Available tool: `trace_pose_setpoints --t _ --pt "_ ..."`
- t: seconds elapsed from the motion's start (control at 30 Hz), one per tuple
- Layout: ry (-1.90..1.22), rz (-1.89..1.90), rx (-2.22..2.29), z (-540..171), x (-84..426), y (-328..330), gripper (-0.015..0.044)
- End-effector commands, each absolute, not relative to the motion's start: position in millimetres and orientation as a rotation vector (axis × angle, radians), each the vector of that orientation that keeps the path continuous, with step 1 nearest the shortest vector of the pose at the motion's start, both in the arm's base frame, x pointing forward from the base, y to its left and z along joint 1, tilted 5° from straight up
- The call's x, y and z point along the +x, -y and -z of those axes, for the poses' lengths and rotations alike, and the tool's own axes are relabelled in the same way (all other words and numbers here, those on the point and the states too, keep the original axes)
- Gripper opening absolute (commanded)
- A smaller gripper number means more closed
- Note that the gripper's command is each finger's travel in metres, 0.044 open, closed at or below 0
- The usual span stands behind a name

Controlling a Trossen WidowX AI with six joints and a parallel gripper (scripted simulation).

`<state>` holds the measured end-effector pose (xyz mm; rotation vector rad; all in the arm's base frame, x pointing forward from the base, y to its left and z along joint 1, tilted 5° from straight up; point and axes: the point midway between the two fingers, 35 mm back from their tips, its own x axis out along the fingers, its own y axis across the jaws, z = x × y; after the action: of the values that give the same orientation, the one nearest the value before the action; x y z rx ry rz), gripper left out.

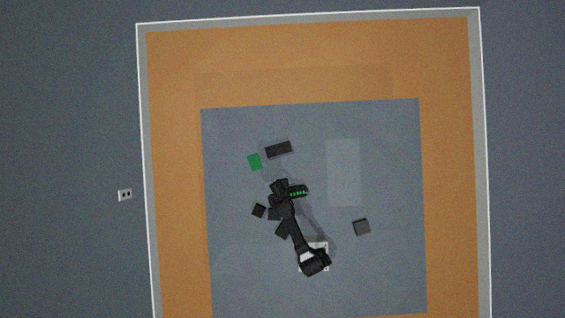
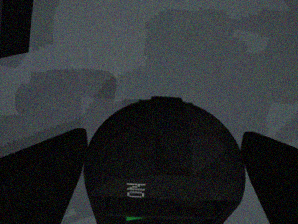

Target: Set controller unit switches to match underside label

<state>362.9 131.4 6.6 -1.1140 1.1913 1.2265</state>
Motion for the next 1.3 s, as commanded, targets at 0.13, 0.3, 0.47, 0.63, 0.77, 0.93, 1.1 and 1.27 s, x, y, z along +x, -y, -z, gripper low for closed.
trace_pose_setpoints --t 0.13,0.3,0.47,0.63,0.77,0.93,1.1,1.27 --pt "-1.216 -1.229 -1.109 5 359 -132 0.0338" --pt "-1.216 -1.229 -1.109 8 359 -134 0.0338" --pt "-1.216 -1.229 -1.109 11 359 -136 0.0338" --pt "-1.216 -1.229 -1.109 15 359 -138 0.0338" --pt "-1.216 -1.229 -1.109 17 359 -139 0.0338" --pt "-1.216 -1.229 -1.108 21 358 -141 0.0338" --pt "-1.215 -1.229 -1.108 24 358 -142 0.0338" --pt "-1.215 -1.229 -1.108 28 358 -144 0.0338"
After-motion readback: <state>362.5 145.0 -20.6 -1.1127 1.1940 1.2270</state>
